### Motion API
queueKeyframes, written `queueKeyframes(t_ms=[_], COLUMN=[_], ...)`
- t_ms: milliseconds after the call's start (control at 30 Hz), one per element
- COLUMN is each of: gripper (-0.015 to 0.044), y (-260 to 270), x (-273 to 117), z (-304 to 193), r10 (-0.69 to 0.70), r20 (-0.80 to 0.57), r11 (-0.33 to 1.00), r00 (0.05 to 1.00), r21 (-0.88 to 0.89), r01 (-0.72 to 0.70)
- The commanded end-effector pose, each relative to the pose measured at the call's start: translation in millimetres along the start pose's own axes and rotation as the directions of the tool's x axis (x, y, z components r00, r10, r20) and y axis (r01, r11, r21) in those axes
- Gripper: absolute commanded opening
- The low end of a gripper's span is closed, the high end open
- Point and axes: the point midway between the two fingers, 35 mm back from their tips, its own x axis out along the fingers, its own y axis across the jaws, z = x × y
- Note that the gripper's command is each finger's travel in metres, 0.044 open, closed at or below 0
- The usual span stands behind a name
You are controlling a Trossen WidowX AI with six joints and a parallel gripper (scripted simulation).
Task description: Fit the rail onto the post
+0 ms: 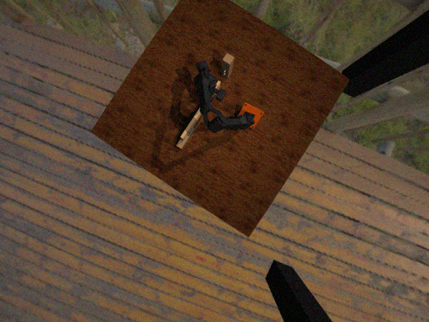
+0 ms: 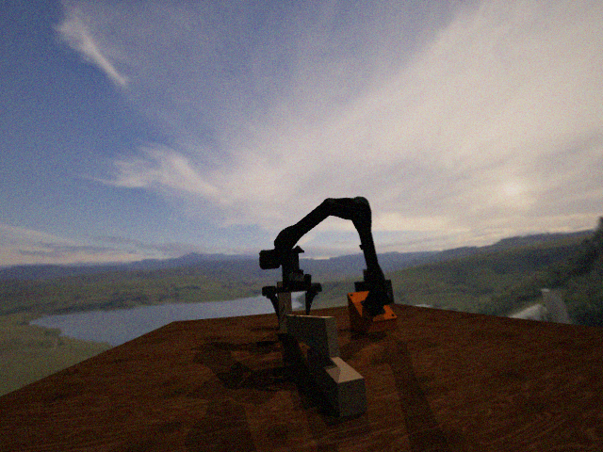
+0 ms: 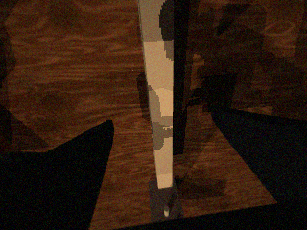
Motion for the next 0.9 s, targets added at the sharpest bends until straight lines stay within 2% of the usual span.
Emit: queueKeyframes(t_ms=[0, 833, 867], gripper=[0.044, 0.044, 0.0414], y=[0, 2, 2], x=[6, 44, 44], z=[0, 2, 2], r10=[-0.003, -0.003, -0.003], r20=[0.005, 0.009, 0.009], r11=[1.0, 1.0, 1.0], r00=[1.0, 1.0, 1.0], r21=[0.005, 0.003, 0.003], r01=[0.003, 0.002, 0.002])
